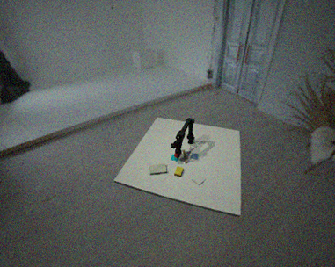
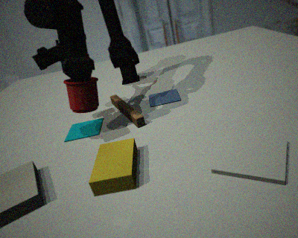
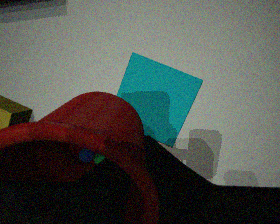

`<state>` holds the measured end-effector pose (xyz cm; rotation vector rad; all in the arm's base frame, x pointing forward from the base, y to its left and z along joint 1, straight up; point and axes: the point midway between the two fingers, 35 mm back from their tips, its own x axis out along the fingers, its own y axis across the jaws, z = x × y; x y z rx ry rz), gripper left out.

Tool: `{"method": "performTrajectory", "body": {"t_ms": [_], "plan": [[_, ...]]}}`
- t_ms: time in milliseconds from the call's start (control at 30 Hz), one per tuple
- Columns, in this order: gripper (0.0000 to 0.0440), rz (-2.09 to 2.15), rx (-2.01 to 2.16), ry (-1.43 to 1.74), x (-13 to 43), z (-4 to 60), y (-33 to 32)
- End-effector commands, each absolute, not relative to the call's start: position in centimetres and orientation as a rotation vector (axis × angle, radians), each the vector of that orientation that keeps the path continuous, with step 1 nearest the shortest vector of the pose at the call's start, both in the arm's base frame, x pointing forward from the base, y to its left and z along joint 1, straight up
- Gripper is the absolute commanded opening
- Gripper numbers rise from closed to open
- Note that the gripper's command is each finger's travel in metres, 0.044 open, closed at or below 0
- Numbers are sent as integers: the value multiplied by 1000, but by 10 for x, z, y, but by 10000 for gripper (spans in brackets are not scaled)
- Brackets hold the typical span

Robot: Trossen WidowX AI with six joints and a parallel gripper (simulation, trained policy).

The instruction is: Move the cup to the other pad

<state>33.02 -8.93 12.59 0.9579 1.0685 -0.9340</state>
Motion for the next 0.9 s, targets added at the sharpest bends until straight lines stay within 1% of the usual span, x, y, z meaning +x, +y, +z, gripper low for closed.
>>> {"method": "performTrajectory", "body": {"t_ms": [0,333,567,700,800,867], "plan": [[0,-950,957,1077,329,115,-95],[1,-986,976,1074,321,87,-106],[20,-1023,989,1089,310,70,-111],[66,-1028,1002,1073,309,66,-116],[137,-1017,1024,1036,313,71,-120],[144,-1009,1036,1016,315,75,-122]]}}
